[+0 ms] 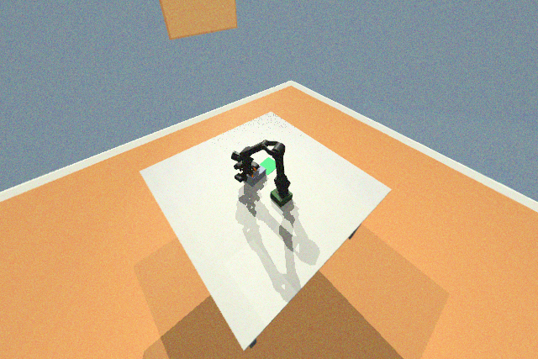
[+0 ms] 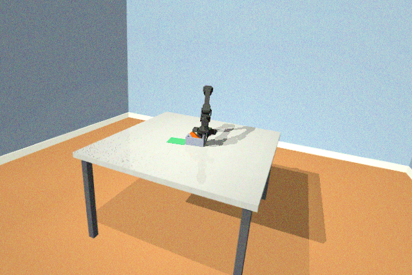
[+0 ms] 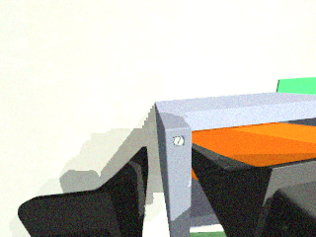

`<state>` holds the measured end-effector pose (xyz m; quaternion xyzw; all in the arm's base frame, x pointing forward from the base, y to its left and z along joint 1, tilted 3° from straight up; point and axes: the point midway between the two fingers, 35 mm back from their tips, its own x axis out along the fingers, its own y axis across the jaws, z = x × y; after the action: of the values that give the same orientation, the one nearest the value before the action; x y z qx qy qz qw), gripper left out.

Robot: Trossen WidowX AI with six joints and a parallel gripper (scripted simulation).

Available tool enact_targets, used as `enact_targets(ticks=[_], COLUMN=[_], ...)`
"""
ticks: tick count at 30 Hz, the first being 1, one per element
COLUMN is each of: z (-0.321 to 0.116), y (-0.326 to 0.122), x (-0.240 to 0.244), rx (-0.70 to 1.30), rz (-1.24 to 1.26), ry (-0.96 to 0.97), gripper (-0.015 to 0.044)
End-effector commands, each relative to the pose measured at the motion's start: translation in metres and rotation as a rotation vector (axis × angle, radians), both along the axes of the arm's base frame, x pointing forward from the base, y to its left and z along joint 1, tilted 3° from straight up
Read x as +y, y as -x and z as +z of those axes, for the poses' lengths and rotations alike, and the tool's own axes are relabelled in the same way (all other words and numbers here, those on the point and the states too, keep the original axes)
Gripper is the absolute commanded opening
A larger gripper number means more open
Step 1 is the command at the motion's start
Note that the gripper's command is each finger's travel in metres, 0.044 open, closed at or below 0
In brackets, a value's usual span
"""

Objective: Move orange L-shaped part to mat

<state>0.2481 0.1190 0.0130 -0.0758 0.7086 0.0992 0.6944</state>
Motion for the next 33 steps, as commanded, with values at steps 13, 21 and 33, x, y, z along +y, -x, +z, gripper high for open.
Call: enact_targets(ticks=[13, 21, 33], z=[0.086, 0.107, 0.107], y=[-0.004, -0.005, -0.005], x=[-0.001, -0.003, -0.003], rx=[-0.001, -0.02, -0.02], rz=[-0.006, -0.011, -0.011], ry=[0.011, -0.001, -0.001], gripper=[0.018, 0.018, 0.018])
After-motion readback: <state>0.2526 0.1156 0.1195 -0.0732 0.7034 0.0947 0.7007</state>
